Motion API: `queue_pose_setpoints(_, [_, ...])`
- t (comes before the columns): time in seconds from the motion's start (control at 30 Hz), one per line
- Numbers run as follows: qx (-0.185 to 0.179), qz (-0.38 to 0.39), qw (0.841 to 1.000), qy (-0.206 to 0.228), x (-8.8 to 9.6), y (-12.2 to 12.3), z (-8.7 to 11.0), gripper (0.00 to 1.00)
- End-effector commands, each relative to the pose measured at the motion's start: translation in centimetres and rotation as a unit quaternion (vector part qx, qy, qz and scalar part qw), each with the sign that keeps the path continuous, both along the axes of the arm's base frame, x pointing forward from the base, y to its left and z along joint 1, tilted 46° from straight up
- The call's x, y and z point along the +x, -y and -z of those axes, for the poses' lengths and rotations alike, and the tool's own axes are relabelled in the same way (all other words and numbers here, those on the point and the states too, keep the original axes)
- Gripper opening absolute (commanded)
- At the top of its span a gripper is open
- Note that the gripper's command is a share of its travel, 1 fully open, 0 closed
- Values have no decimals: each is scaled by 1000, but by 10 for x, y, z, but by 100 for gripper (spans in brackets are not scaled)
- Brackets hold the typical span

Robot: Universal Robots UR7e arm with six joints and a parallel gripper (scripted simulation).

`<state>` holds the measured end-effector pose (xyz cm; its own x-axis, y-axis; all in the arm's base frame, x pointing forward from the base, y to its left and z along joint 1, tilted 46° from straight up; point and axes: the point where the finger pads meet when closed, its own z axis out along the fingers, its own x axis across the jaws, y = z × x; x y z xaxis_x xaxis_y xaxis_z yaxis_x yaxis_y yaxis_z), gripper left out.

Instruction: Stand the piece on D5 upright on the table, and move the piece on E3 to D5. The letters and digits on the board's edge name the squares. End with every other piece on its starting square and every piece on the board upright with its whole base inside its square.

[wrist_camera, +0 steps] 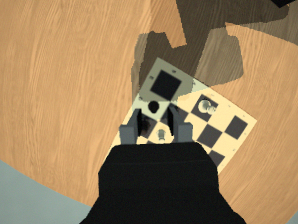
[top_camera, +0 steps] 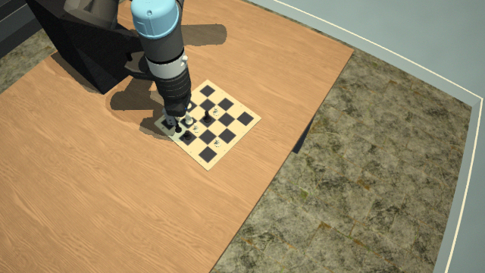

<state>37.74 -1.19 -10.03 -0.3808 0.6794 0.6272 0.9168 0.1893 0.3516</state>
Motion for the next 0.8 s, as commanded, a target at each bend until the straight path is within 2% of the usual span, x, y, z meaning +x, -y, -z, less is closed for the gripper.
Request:
queue_pose_setpoints(0.0, [-1, 0, 1000, 0, 1, -3, 4, 68])
queue_pose_setpoints(0.77, [-1, 0, 1000, 0, 3, -15, 15, 68])
